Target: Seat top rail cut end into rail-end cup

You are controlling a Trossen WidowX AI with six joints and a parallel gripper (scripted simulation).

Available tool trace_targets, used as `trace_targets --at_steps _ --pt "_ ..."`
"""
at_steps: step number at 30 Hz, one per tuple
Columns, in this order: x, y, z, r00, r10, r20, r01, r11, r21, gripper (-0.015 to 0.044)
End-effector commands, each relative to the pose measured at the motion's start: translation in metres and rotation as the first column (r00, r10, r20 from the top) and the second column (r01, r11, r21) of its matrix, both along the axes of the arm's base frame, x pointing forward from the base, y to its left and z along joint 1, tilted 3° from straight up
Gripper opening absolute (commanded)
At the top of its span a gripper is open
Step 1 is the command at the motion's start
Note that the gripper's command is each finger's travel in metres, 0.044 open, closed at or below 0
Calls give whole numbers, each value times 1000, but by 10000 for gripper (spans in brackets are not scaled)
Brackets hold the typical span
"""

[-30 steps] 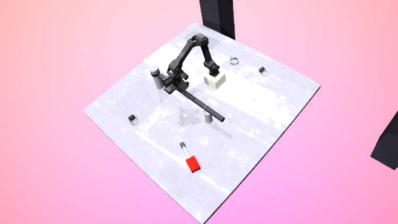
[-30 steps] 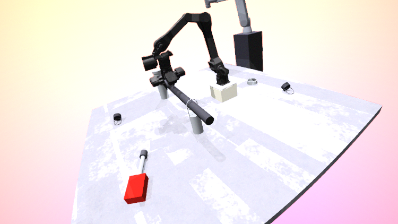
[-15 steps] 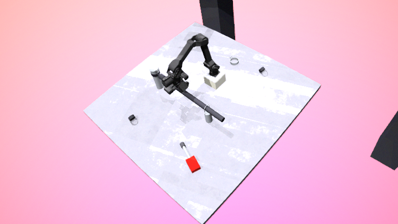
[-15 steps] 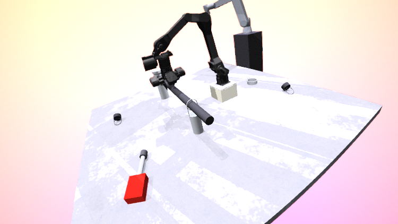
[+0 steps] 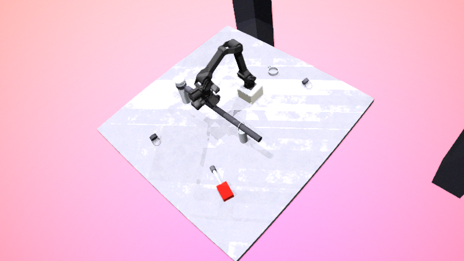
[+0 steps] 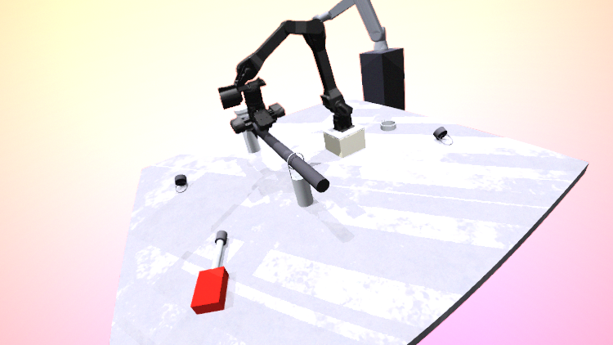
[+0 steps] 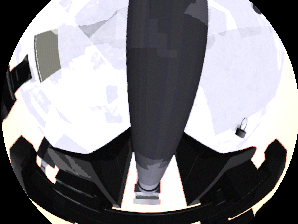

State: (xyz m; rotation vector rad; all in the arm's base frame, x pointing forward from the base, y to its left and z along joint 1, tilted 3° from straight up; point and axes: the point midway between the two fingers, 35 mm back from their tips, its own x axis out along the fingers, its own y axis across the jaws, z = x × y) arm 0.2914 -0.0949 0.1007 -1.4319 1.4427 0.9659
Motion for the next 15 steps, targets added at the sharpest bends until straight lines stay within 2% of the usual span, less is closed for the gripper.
trace_targets --at_steps 1,15 --pt "0 -4 2 1000 2 0 -2 1000 -13 0" --pt "1 -6 3 1000 2 0 -2 1000 -14 0"
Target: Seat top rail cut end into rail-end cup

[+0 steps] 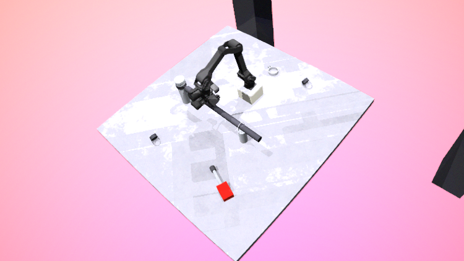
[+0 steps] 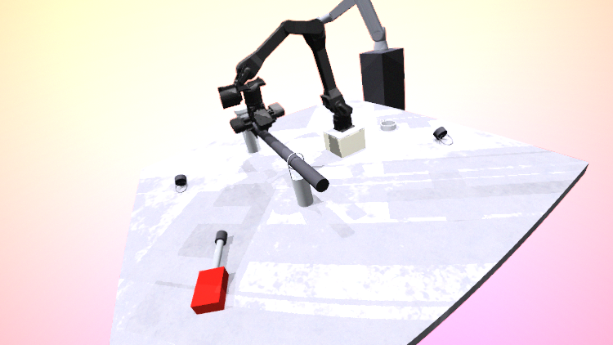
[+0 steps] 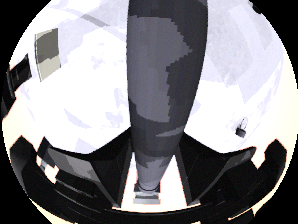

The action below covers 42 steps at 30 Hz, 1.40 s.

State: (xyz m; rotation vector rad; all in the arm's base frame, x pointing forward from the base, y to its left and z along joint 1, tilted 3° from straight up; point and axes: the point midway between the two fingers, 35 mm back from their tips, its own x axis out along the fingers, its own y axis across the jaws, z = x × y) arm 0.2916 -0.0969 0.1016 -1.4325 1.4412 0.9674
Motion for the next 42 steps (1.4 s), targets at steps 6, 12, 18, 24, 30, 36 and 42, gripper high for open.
trace_targets --at_steps 6,12,18,24,30,36,42 --pt "0 0 0 1000 0 0 0 1000 0 0" --pt "0 0 0 1000 0 0 0 1000 0 0" --pt "0 -2 0 1000 0 0 0 1000 0 0" --pt "0 -5 1 1000 0 0 0 1000 0 0" --pt "0 -7 2 1000 0 0 0 1000 0 0" --pt "0 -10 2 1000 0 0 0 1000 0 0" --pt "0 -13 3 1000 0 0 0 1000 -1 0"
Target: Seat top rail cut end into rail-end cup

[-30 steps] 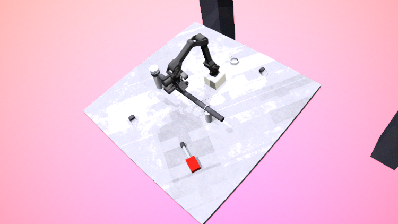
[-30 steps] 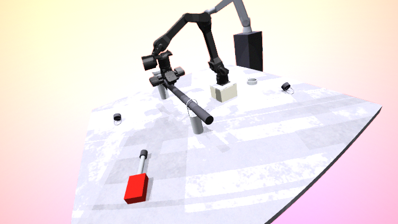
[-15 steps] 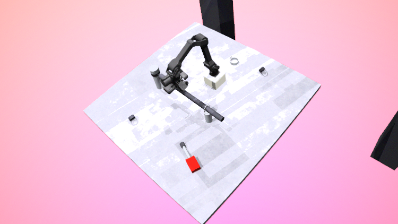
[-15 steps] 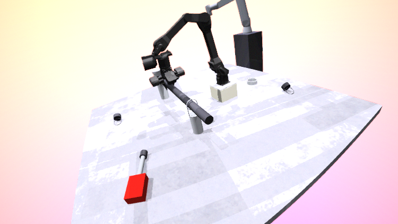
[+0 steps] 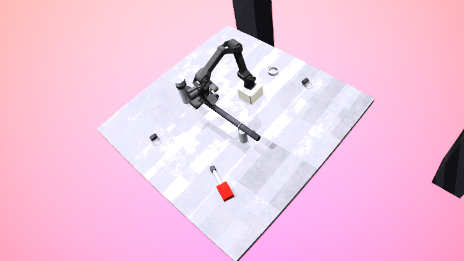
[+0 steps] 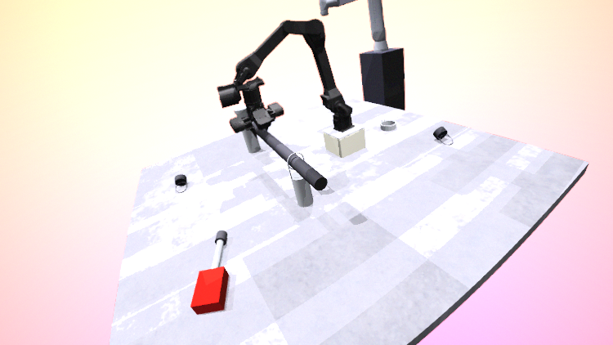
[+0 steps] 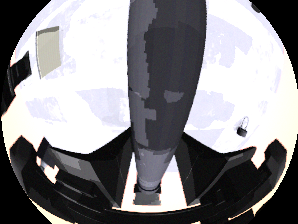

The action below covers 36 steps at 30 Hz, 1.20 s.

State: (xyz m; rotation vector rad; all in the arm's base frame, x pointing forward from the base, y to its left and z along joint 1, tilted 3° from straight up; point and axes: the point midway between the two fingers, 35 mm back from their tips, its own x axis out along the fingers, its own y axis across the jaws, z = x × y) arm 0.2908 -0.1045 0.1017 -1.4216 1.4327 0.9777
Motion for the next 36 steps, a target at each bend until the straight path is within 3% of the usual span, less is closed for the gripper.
trace_targets --at_steps 1,36 --pt "1 -6 3 1000 0 2 0 1000 -15 0" --pt "0 -21 6 1000 0 2 0 1000 -16 0"
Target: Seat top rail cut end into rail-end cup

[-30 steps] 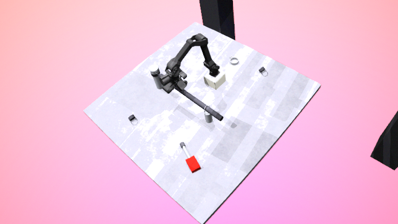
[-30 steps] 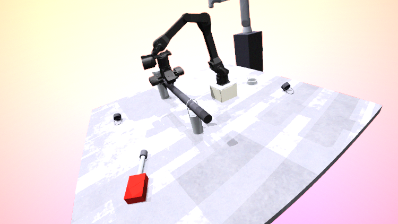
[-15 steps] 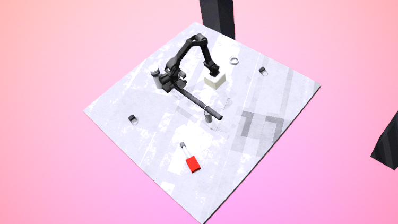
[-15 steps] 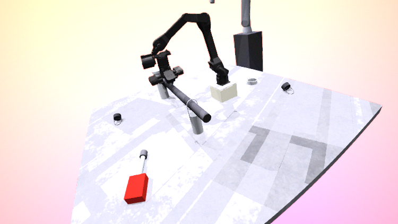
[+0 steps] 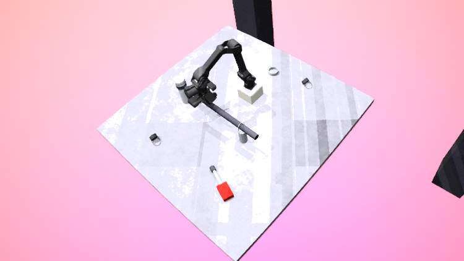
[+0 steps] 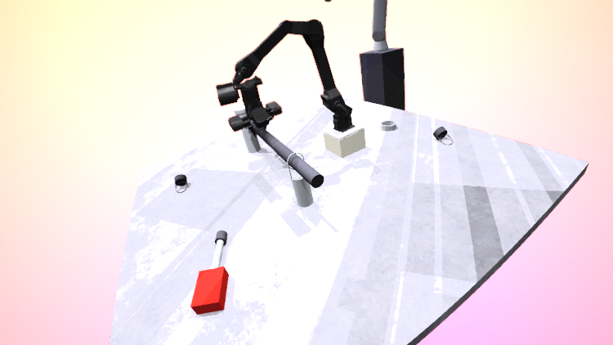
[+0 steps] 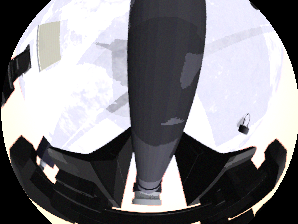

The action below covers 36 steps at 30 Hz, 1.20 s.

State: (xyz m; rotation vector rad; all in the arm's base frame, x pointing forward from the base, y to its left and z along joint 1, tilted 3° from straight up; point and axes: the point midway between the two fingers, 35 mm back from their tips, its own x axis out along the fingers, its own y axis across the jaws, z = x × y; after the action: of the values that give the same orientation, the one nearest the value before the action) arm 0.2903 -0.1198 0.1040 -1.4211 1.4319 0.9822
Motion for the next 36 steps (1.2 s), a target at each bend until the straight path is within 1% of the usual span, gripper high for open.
trace_targets --at_steps 1,17,18,26,36 --pt "1 -6 3 1000 -2 4 2 1000 -18 0" --pt "1 -13 4 1000 -2 4 2 1000 -19 0" --pt "0 -7 1 1000 1 -2 -1 1000 0 0" --pt "0 -7 1 1000 1 -2 -1 1000 0 0" --pt "0 -7 1 1000 1 -2 -1 1000 0 263"
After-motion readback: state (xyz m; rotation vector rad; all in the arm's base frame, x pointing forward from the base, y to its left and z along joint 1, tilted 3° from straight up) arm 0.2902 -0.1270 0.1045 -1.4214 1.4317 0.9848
